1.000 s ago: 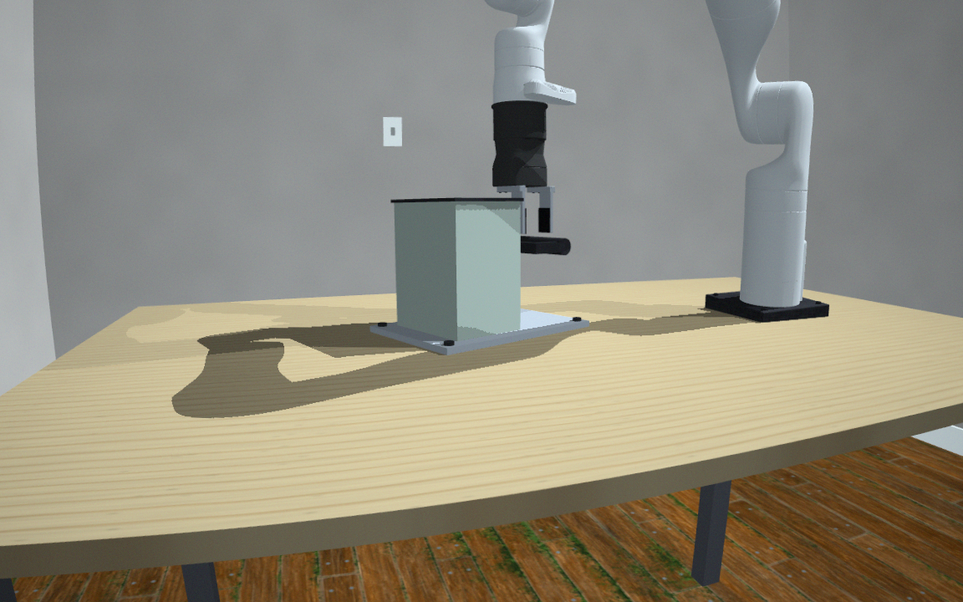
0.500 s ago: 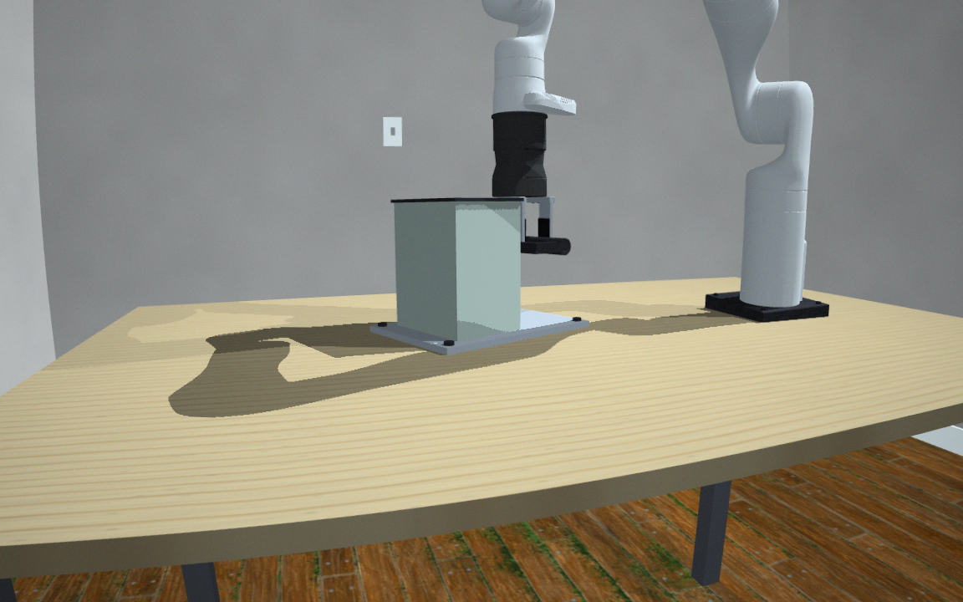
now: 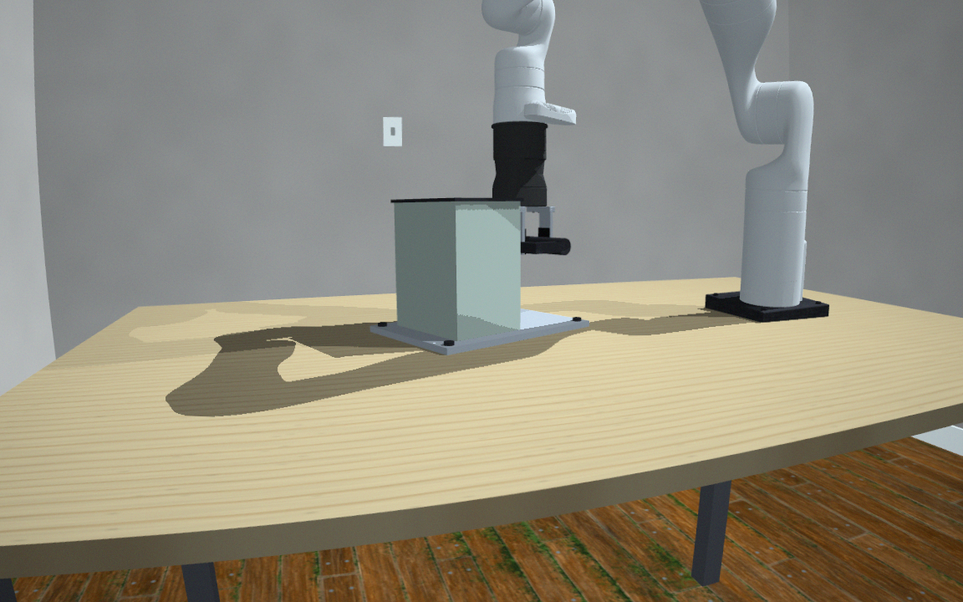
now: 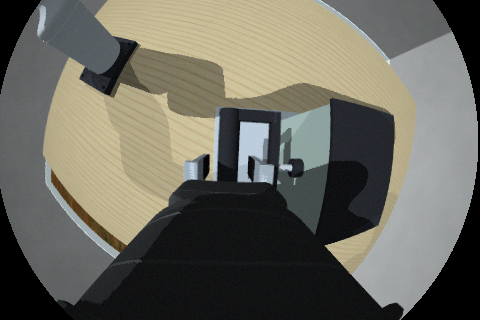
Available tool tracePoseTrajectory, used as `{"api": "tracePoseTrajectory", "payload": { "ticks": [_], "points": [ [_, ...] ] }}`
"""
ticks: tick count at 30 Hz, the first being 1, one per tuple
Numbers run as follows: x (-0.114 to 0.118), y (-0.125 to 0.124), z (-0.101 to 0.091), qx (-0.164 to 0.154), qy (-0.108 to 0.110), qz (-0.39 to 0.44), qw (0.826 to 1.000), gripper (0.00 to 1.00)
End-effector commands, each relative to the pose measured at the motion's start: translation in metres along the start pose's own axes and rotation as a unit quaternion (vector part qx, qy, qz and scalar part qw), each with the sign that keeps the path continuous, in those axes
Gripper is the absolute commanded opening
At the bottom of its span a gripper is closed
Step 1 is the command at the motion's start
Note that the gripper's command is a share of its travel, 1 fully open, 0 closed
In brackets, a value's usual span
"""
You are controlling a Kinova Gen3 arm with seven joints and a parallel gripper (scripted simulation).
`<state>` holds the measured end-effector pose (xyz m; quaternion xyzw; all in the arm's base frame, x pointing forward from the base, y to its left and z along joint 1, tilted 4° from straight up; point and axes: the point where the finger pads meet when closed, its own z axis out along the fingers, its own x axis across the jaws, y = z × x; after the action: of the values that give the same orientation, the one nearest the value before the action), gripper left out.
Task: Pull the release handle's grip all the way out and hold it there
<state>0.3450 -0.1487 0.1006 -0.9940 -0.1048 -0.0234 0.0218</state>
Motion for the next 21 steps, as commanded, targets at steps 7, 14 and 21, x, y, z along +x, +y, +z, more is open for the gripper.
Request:
{"api": "tracePoseTrajectory", "payload": {
  "ticks": [7,14,21],
  "points": [
    [-0.0010,0.0006,0.0037,0.000,-0.001,0.001,1.000,0.91],
    [-0.0010,0.0006,0.0050,0.000,-0.001,0.001,1.000,0.91],
    [-0.0010,0.0006,0.0050,0.000,-0.001,0.001,1.000,0.91]
  ]
}}
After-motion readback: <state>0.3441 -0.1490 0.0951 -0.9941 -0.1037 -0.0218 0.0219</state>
